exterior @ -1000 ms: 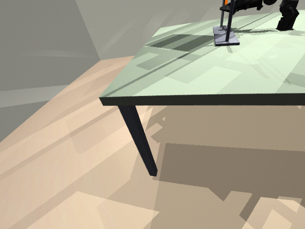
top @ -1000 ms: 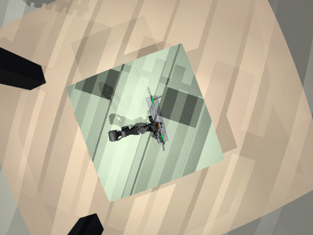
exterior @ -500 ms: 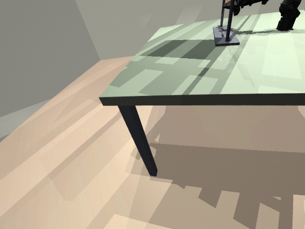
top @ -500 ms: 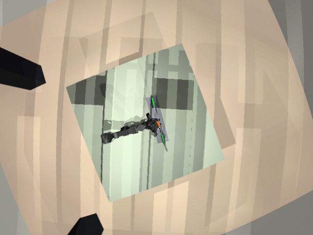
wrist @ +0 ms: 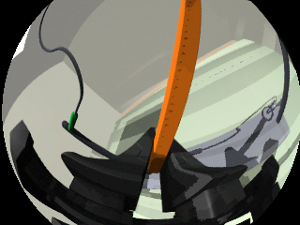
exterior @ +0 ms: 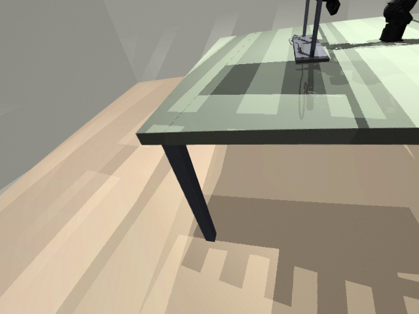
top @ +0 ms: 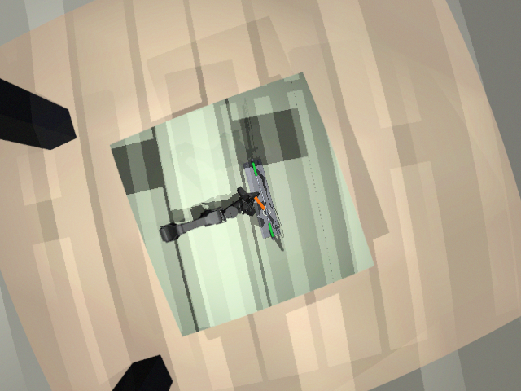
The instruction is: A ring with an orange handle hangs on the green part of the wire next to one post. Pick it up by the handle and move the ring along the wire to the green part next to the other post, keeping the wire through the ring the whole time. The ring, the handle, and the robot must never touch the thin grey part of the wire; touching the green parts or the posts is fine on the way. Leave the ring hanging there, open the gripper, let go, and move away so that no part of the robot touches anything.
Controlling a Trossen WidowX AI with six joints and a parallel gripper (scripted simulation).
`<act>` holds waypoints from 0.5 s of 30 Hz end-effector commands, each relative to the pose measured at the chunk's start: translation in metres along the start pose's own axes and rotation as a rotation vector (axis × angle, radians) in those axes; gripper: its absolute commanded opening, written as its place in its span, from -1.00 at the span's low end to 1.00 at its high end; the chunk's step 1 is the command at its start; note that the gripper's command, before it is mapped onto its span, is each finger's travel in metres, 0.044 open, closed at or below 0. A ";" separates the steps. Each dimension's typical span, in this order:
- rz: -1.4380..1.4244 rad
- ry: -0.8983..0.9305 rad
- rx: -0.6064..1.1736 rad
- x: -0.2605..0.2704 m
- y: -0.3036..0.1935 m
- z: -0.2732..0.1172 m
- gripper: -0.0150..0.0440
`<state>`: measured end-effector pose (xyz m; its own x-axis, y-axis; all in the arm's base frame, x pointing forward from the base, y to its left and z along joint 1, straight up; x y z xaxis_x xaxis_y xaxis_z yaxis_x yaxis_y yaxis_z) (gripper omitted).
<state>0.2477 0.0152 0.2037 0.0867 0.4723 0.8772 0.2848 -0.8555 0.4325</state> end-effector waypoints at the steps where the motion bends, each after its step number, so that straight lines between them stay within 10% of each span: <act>1: 0.079 0.026 0.058 0.015 0.001 -0.008 -1.00; 15: 0.345 0.130 0.231 0.053 0.009 -0.029 -1.00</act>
<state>0.2289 0.0237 0.2492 0.1058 0.1813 0.9777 0.4517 -0.8847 0.1151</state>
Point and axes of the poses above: the point midway between the two fingers, 35 mm back from their tips, its own z axis out along the fingers, its own x axis across the jaws, y = z × x, the point moved 5 cm from there along -z, back along the fingers, and after that the axes turned 13 degrees about z, right-handed, at the moved point
